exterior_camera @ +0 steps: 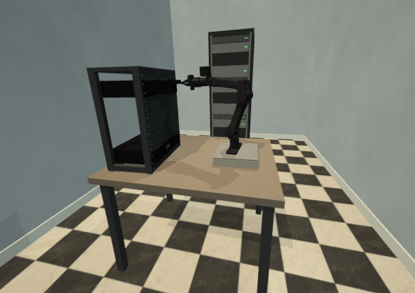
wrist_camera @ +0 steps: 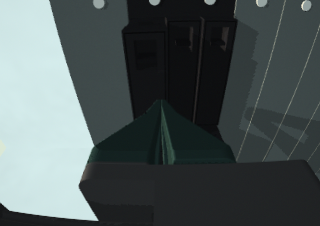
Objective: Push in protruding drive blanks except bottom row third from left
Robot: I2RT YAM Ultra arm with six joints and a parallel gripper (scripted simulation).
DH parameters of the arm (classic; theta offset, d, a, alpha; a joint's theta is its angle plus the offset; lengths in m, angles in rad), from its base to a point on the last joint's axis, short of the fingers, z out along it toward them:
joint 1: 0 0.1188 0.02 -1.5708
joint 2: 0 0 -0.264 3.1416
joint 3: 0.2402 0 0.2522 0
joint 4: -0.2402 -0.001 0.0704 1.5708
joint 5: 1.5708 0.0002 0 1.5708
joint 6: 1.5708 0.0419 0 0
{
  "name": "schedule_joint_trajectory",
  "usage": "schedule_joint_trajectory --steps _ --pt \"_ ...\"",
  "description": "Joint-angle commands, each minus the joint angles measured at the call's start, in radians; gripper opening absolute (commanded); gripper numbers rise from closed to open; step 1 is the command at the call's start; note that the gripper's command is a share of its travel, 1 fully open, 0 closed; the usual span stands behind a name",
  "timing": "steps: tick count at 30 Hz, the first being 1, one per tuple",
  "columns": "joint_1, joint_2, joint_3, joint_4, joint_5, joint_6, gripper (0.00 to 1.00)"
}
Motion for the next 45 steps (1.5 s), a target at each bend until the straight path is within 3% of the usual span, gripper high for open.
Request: schedule_joint_trajectory --steps 1,4,22,29,45 --pt "-0.016 0.015 0.073 -0.035 -0.015 -0.012 0.0" --pt "-0.013 -0.011 0.082 -0.042 -0.016 -0.013 0.0" --pt "-0.015 -0.001 0.089 -0.048 -0.016 -0.014 0.0" --pt "0.023 0.044 0.091 -0.002 0.014 -0.013 0.0" --pt "0.023 0.025 0.091 -0.001 0.015 -0.013 0.0"
